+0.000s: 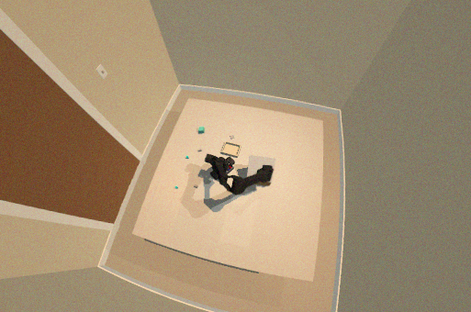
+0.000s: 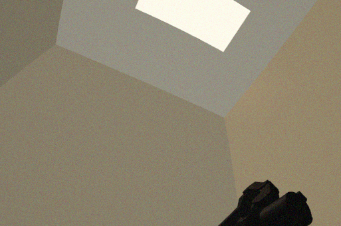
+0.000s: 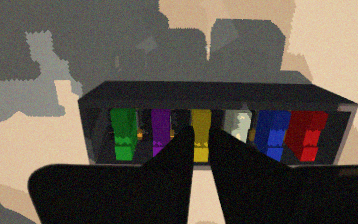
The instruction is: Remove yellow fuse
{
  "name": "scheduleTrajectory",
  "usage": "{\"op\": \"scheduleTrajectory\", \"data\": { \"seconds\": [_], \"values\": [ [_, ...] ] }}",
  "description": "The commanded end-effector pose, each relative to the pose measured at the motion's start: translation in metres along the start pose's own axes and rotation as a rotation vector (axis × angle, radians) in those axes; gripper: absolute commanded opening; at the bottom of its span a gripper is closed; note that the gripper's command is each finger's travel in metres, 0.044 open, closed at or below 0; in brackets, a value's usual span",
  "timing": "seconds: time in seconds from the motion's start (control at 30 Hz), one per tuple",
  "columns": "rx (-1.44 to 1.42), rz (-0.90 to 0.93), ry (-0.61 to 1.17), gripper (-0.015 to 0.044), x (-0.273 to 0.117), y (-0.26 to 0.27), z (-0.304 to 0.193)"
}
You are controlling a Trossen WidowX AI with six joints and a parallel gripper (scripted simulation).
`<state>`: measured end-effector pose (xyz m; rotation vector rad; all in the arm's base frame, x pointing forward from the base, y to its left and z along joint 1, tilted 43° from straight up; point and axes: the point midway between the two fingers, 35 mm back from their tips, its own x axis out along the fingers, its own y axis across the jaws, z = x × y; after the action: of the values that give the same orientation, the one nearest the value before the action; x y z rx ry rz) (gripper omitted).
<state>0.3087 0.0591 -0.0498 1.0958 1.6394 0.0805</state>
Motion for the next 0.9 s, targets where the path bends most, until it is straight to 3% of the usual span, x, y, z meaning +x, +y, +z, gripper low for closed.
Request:
{"op": "scheduleTrajectory", "data": {
  "seconds": [0.0, 0.87],
  "values": [
    [-0.001, 0.000, 0.000, 0.0000, -0.002, 0.000, 0.000],
    [0.001, 0.000, -0.001, 0.0000, -0.014, 0.000, 0.001]
  ]
}}
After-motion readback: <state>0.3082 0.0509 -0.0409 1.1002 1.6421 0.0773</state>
